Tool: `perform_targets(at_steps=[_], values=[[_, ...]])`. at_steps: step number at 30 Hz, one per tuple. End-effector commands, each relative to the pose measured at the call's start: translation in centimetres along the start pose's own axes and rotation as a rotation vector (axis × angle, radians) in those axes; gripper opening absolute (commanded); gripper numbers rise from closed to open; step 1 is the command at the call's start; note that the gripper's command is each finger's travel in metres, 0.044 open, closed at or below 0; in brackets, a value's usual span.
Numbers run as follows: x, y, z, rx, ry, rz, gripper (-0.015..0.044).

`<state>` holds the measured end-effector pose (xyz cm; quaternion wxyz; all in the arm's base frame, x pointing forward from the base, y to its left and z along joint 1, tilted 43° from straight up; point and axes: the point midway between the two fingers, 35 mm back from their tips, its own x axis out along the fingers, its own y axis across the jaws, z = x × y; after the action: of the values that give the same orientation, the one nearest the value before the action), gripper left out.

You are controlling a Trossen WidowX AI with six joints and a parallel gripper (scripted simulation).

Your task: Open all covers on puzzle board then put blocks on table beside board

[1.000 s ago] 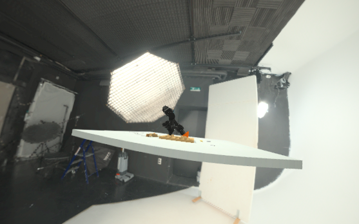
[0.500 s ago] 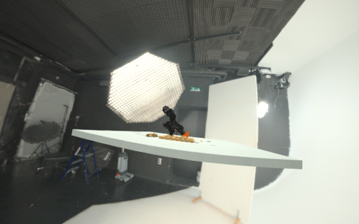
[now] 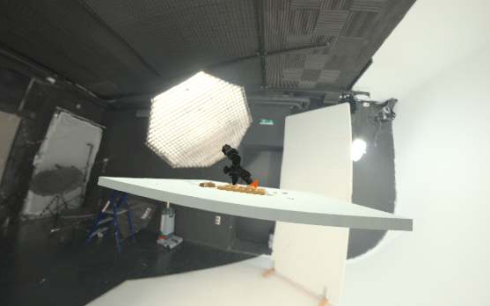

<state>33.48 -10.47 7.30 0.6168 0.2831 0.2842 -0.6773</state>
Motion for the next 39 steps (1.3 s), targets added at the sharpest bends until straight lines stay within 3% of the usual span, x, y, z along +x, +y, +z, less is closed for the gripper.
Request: perform_targets(at_steps=[1,8,22,25,26,31,39], values=[[0.2,-0.1,-0.1,-0.077,-0.003,-0.004,0.0000],[0.0,-0.1,-0.1,-0.382,-0.002,-0.004,0.0000],[-1.3,0.0,0.2,-1.625,0.001,-0.005,0.0000],[-1.3,0.0,0.2,-1.641,0.001,-0.005,0.0000],[-0.7,-0.1,0.0,-1.146,0.001,-0.006,0.0026],[-2.6,0.0,0.0,-1.312,0.003,-0.005,0.0144],[-6.0,0.0,0.1,-1.616,0.003,-0.003,0.0144]])
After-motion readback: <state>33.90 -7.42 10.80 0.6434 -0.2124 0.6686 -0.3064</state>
